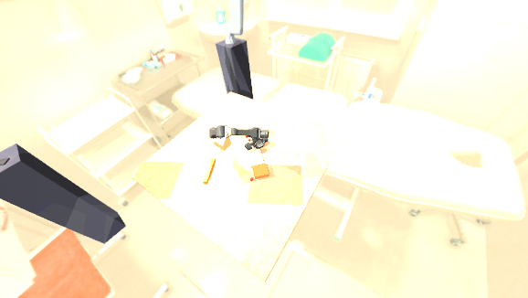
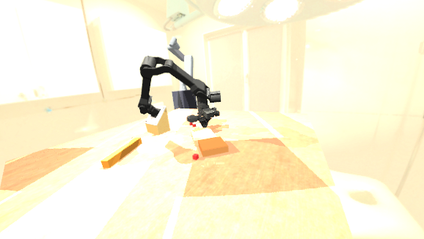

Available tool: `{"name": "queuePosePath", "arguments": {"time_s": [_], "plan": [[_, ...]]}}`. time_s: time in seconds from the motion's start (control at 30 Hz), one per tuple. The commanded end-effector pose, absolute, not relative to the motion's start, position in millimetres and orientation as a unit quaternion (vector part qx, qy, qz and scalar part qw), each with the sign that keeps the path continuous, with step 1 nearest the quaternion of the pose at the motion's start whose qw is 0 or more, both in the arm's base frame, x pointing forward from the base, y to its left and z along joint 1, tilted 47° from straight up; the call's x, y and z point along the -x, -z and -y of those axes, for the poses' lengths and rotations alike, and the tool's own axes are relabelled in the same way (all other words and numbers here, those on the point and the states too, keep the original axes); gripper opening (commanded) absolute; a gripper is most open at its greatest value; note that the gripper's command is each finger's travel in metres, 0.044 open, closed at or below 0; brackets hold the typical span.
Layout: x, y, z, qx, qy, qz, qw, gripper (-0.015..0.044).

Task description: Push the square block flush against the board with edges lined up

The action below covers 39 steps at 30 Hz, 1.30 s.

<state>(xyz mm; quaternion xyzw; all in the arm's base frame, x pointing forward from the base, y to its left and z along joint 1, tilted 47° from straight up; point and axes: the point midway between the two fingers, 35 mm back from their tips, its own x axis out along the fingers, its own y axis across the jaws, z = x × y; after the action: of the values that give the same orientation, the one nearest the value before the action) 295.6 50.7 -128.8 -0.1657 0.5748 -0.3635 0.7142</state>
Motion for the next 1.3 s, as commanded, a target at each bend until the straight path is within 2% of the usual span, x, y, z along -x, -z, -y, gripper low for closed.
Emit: {"name": "queuePosePath", "arguments": {"time_s": [0.0,1.27], "plan": [[-305,125,-46,0.166,0.368,-0.568,0.717,0.0],[-259,143,-56,0.167,0.37,-0.569,0.716,0.0]]}}
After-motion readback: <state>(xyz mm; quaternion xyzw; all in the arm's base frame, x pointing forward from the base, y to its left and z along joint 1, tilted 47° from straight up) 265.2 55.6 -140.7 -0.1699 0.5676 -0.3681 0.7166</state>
